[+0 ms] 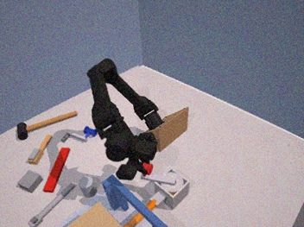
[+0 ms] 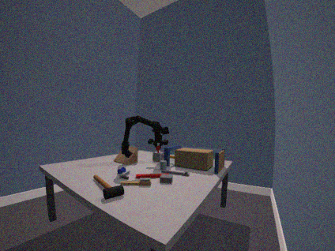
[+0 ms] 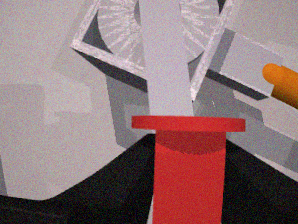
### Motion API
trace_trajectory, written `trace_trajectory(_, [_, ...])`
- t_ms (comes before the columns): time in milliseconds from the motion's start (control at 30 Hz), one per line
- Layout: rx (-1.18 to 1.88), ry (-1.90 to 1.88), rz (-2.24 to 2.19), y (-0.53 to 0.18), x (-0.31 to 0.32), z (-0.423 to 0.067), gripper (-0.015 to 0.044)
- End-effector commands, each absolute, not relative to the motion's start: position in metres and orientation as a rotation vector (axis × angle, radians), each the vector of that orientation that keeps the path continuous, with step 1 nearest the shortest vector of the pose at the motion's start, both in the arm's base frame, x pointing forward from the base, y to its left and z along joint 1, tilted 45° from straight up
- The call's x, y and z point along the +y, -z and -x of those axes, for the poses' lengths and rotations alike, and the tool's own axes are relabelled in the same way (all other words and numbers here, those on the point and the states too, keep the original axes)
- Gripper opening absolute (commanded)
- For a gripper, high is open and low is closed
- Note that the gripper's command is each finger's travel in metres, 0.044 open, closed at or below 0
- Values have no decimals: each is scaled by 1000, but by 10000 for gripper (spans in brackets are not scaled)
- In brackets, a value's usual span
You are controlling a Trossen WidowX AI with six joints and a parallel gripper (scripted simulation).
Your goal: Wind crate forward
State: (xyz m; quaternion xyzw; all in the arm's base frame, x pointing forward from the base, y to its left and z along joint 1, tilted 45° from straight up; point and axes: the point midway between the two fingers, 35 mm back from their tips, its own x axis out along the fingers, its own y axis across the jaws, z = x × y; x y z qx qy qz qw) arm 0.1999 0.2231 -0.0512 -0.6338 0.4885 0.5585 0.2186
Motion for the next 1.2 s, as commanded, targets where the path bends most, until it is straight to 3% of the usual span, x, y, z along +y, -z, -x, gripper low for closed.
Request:
trace_trajectory(0, [1321, -1520, 1771, 59, 230, -214, 0])
trace_trajectory(1167, [1318, -1519, 1771, 83, 260, -234, 0])
